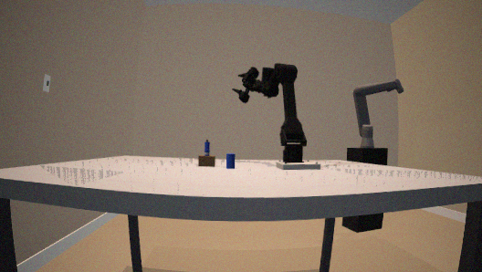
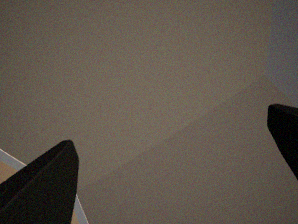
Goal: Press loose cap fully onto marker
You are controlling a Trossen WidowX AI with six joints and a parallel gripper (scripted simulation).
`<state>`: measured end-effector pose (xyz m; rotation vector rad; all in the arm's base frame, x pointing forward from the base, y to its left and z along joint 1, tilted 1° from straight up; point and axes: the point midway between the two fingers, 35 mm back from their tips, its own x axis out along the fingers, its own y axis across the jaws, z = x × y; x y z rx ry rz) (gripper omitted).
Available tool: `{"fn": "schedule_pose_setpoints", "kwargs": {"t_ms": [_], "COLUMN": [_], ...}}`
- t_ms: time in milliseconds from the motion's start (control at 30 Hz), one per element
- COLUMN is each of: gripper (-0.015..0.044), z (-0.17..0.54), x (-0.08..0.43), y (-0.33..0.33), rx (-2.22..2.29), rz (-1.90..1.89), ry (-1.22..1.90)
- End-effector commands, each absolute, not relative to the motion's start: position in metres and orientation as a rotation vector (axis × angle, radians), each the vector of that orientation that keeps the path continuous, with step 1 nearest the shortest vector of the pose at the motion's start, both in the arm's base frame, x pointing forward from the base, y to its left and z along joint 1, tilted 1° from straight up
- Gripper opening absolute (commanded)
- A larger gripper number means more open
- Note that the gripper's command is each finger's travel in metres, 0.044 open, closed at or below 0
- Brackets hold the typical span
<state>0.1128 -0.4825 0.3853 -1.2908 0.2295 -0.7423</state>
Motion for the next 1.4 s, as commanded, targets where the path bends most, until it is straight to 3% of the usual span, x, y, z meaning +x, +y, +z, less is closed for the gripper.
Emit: {"fn": "schedule_pose_setpoints", "kwargs": {"t_ms": [0,167,433,667,1033,1367], "gripper": [0.0374,0.0249,0.0249,0.0249,0.0249,0.0249], "z": [0.384,0.360,0.304,0.250,0.184,0.140], "x": [0.115,0.184,0.296,0.358,0.369,0.287], "y": [-0.482,-0.468,-0.400,-0.308,-0.173,-0.031], "rx": [-1.283,-1.076,-0.775,-0.617,-0.490,-0.494], "rz": [-0.739,-0.638,-0.411,-0.183,0.126,0.467], "ry": [0.229,0.228,0.328,0.500,0.802,1.246]}}
